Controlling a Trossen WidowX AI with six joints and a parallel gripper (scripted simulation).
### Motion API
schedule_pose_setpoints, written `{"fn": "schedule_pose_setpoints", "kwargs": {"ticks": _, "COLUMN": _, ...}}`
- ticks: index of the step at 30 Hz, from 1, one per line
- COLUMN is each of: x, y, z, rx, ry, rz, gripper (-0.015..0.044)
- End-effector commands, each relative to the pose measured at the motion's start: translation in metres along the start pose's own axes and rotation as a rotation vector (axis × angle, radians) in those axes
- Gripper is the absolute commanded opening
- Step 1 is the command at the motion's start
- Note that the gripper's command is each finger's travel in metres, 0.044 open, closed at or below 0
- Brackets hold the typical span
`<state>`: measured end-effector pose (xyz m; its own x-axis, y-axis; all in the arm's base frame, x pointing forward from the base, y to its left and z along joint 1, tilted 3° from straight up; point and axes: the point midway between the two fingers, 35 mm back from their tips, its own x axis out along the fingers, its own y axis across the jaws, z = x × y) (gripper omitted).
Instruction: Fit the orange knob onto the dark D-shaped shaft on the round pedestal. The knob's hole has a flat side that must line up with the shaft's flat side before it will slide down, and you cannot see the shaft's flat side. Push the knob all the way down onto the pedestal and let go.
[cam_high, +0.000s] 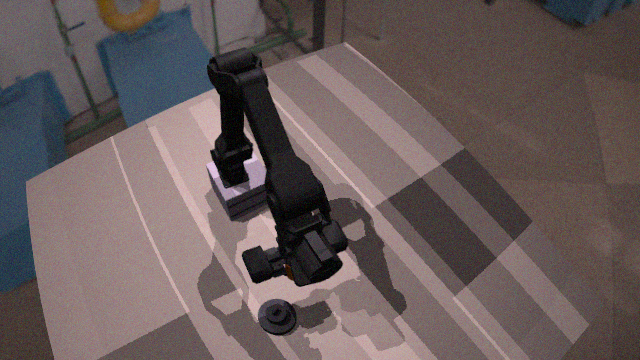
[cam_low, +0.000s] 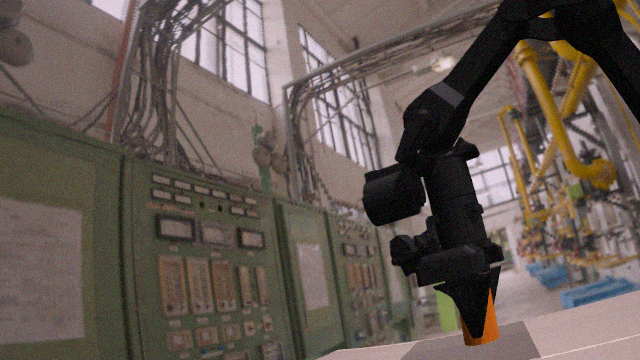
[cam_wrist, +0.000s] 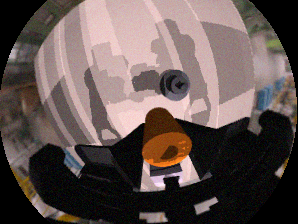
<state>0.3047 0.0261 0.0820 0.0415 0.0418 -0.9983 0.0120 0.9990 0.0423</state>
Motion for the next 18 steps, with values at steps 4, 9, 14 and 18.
{"fn": "schedule_pose_setpoints", "kwargs": {"ticks": 4, "x": 0.004, "y": -0.017, "z": 0.016, "rx": -0.002, "ry": -0.015, "rz": 0.005, "gripper": 0.0000}}
{"fn": "schedule_pose_setpoints", "kwargs": {"ticks": 9, "x": 0.009, "y": -0.030, "z": 0.024, "rx": -0.003, "ry": -0.015, "rz": 0.005, "gripper": 0.0000}}
{"fn": "schedule_pose_setpoints", "kwargs": {"ticks": 14, "x": 0.014, "y": -0.042, "z": 0.030, "rx": -0.002, "ry": -0.016, "rz": 0.004, "gripper": 0.0000}}
{"fn": "schedule_pose_setpoints", "kwargs": {"ticks": 18, "x": 0.018, "y": -0.052, "z": 0.035, "rx": -0.002, "ry": -0.017, "rz": 0.004, "gripper": 0.0000}}
